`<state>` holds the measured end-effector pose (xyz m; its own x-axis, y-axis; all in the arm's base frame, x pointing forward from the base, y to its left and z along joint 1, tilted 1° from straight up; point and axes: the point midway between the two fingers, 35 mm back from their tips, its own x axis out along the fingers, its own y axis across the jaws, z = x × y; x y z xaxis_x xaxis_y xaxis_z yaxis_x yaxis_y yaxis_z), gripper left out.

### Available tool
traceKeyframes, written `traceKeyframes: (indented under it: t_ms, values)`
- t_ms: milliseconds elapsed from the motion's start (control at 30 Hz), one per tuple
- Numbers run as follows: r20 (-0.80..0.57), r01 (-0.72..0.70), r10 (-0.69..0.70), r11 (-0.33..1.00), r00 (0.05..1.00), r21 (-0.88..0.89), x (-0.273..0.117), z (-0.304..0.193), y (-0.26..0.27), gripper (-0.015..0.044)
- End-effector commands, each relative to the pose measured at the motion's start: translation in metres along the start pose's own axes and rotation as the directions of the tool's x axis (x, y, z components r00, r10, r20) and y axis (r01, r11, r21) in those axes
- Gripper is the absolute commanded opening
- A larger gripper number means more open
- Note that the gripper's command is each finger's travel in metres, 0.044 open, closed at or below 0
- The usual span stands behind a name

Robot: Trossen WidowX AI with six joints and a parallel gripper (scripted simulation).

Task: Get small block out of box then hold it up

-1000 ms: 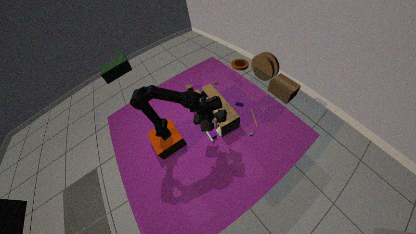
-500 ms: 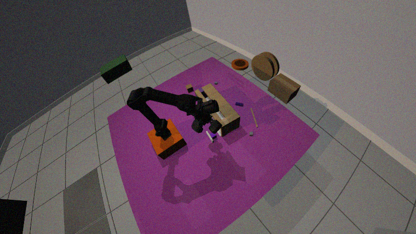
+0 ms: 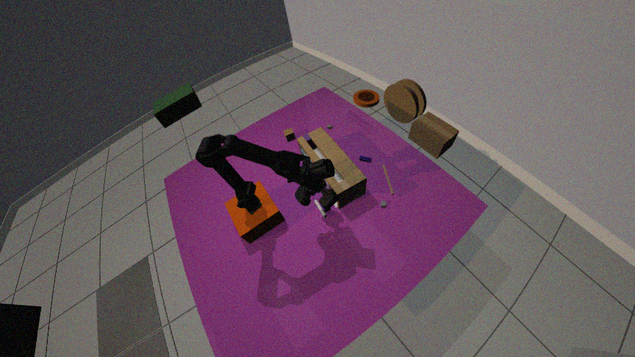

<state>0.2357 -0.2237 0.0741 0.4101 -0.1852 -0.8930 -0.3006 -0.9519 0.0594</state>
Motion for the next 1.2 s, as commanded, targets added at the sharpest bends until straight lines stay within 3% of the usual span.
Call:
traceKeyframes:
  t_ms: [0,1167]
  values:
    - [0.036,0.025,-0.026,1.0,0.999,0.017,0.054,0.037,-0.01,0.0285]
    - [0.036,0.026,-0.026,1.0,0.999,0.017,0.094,0.057,-0.011,0.0285]
